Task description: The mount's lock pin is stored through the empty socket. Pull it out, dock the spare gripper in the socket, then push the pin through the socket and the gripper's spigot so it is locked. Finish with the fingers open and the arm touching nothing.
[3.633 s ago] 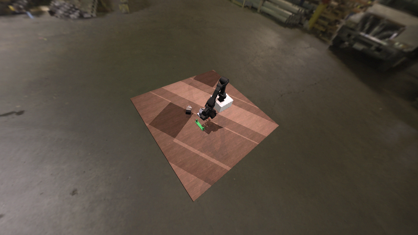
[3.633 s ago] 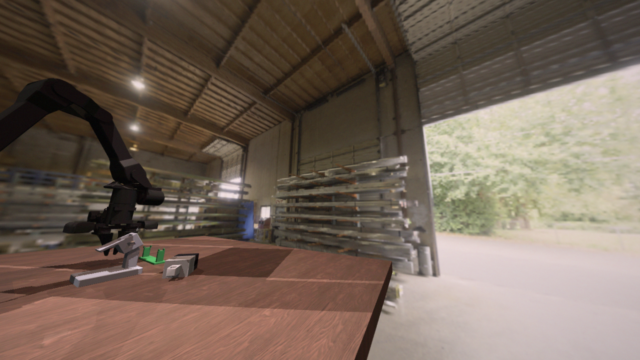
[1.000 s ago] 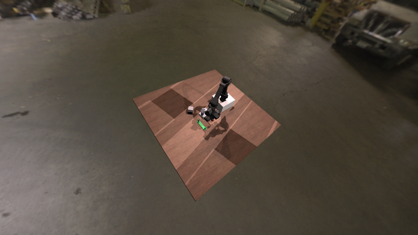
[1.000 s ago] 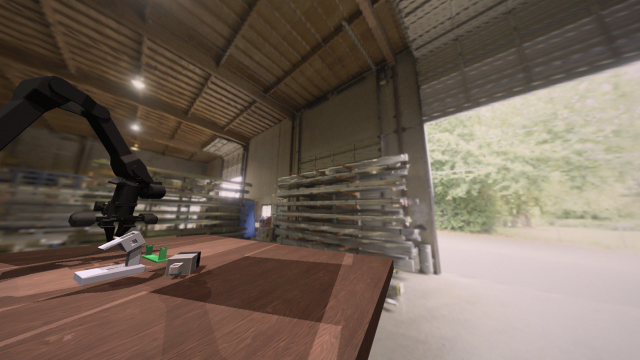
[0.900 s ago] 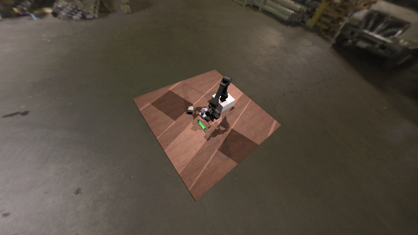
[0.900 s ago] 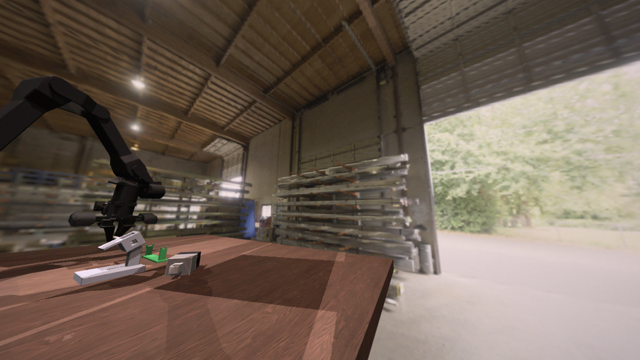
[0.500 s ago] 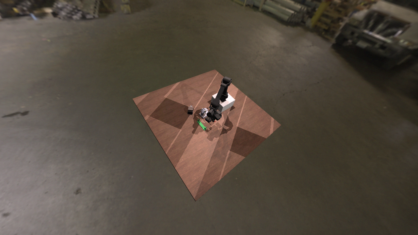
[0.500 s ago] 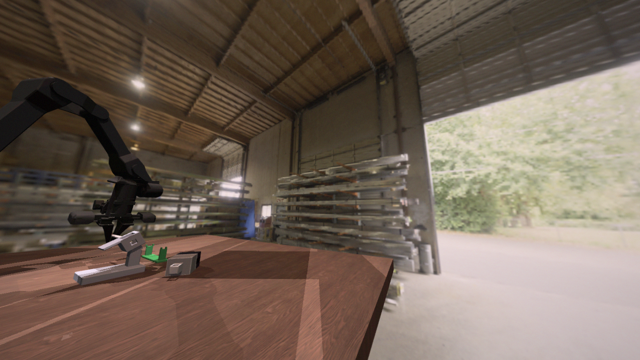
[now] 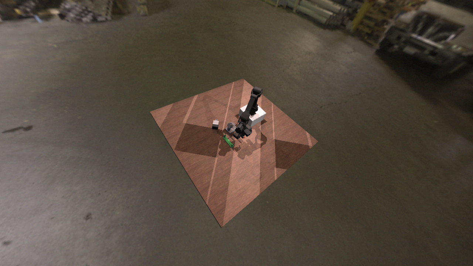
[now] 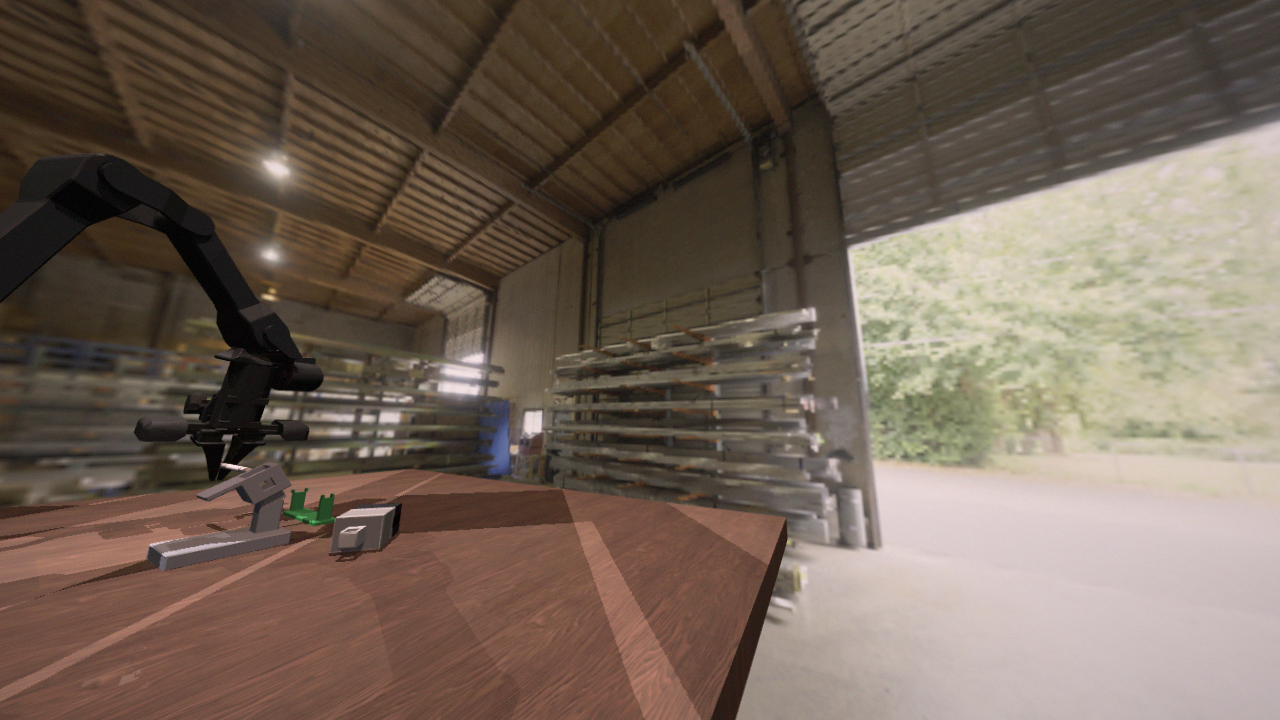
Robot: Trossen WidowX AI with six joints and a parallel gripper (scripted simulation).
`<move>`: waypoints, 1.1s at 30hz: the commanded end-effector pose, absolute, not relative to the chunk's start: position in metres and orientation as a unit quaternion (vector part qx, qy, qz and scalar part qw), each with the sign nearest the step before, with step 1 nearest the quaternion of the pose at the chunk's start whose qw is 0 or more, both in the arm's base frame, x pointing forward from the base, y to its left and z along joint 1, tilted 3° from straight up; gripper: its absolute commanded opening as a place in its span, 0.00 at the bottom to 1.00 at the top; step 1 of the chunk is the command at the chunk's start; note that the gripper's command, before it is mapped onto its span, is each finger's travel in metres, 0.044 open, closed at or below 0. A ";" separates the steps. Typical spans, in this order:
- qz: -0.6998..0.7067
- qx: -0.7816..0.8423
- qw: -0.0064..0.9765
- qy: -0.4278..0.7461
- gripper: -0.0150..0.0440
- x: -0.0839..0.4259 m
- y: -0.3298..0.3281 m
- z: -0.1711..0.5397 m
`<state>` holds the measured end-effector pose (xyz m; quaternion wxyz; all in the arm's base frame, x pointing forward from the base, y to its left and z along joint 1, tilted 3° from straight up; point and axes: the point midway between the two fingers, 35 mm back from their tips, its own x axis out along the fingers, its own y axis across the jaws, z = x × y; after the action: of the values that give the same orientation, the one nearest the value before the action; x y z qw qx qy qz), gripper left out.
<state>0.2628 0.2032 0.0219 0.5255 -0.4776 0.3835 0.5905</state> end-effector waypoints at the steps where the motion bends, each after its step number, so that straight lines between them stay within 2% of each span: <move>1: 0.590 -0.478 0.527 0.382 0.25 0.263 0.203 0.031; 14: 0.591 -0.477 0.525 0.385 0.25 0.263 0.203 0.036; 33: 0.582 -0.474 0.535 0.388 0.25 0.318 0.226 0.047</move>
<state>0.3112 0.2249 0.0468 0.5332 -0.4748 0.3855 0.5846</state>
